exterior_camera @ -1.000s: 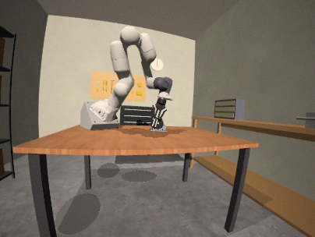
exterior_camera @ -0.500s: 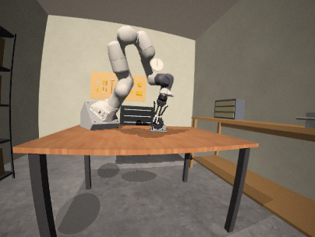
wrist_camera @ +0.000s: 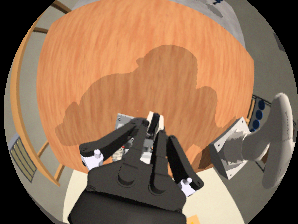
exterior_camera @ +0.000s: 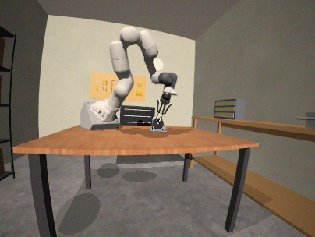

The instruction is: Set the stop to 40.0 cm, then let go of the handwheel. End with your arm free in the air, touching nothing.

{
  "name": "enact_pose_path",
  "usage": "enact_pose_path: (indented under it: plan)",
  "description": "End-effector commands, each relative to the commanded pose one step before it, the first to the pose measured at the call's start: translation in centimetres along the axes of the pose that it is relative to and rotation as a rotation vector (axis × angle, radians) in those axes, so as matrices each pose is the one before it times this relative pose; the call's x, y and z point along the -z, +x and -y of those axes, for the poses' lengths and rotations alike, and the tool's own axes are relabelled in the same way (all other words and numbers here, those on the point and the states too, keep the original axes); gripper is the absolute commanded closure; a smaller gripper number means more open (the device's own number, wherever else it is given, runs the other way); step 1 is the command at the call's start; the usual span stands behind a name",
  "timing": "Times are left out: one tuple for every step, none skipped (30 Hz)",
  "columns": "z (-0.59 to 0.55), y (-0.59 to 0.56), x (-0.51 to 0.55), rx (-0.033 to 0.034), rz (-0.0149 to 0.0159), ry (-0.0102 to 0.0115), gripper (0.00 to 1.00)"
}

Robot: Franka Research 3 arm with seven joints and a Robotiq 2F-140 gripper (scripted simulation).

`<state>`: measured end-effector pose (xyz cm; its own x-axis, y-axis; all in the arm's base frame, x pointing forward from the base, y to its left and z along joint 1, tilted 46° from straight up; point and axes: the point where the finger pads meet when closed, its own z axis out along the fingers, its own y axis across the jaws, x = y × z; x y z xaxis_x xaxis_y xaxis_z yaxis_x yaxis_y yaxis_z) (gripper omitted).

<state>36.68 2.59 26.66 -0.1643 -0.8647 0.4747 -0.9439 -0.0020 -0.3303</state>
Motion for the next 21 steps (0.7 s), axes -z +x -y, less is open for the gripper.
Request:
enact_pose_path:
  plan:
    - [1.017,-0.027,-0.167,0.00617,0.00057,0.00521,0.96]
    - [0.216,0.000,-0.044,0.00000,0.00000,0.00000,0.96]
    - [0.215,0.000,-0.046,-0.00001,0.00001,0.00000,0.96]
    - [0.201,0.000,-0.077,0.00001,-0.00001,0.00001,0.96]
    - [0.200,0.000,-0.080,0.00000,0.00000,0.00000,0.96]
    - [0.197,0.000,-0.087,0.00000,0.00001,0.00000,0.96]
    - [0.185,0.000,-0.112,0.00000,-0.00002,0.00001,0.96]
    - [0.183,0.000,-0.114,0.00000,0.00001,0.00000,0.96]
    - [0.000,0.000,0.000,0.00000,0.00000,0.00000,0.96]
    - [0.000,0.000,0.000,0.00000,0.00000,0.00000,0.96]
    - [0.177,0.000,-0.127,0.00000,0.00000,0.00000,0.96]
    - [0.166,0.000,-0.147,0.00000,-0.00001,0.00000,0.96]
    - [0.165,0.000,-0.148,0.00000,0.00001,0.00000,0.96]
    - [0.152,0.000,-0.171,0.00000,-0.00001,0.00000,0.96]
    - [0.145,0.000,-0.183,0.00000,0.00000,0.00000,0.96]
    - [0.141,0.000,-0.187,0.00000,0.00002,-0.00001,0.96]
    - [0.122,0.000,-0.223,-0.00001,-0.00003,0.00001,0.96]
    - [0.119,0.000,-0.222,0.00001,0.00002,-0.00001,0.96]
    - [0.099,0.000,-0.256,-0.00001,-0.00002,0.00001,0.96]
    - [0.089,0.000,-0.269,0.00000,0.00001,0.00000,0.96]
    - [0.066,0.000,-0.305,-0.00001,-0.00001,0.00000,0.96]
